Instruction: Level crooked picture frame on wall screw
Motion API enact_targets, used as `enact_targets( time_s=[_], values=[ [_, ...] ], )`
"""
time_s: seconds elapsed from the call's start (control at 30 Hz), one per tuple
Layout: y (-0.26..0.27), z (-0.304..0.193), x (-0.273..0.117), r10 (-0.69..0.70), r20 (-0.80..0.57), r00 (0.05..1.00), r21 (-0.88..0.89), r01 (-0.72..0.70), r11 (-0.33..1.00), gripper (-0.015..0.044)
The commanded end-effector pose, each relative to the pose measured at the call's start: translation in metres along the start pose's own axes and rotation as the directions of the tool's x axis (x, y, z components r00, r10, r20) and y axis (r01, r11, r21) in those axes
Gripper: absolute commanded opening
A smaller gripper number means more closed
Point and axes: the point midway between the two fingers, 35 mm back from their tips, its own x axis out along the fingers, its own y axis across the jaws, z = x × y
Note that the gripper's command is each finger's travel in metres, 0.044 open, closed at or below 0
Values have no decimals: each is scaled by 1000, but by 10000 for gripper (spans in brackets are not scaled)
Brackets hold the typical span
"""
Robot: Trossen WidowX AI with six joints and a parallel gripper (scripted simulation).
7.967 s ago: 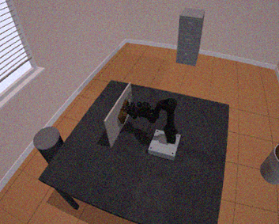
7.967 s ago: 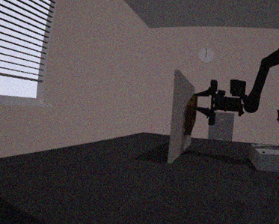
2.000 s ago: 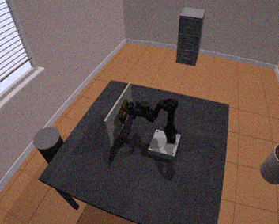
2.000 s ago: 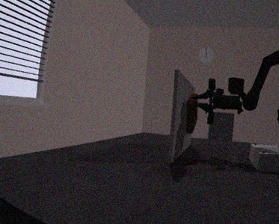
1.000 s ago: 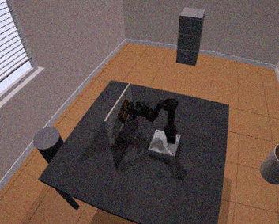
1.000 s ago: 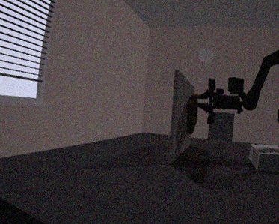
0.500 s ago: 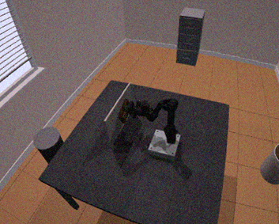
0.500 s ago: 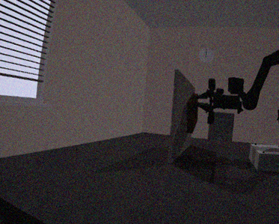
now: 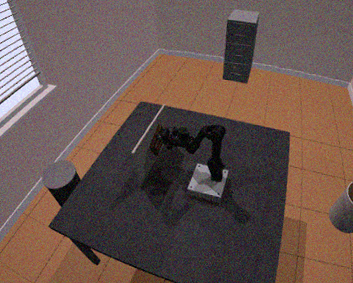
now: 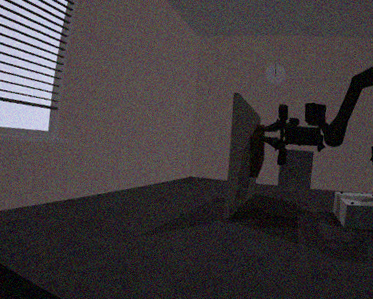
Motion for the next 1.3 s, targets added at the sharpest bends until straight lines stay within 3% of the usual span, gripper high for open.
enact_targets(
  time_s=[0.0,1.27],
  values=[
    [5,1,0,14,1,1000,-7,-14,1000,0],
    [-5,1,0,14,1,1000,-7,-14,1000,0]
  ],
)
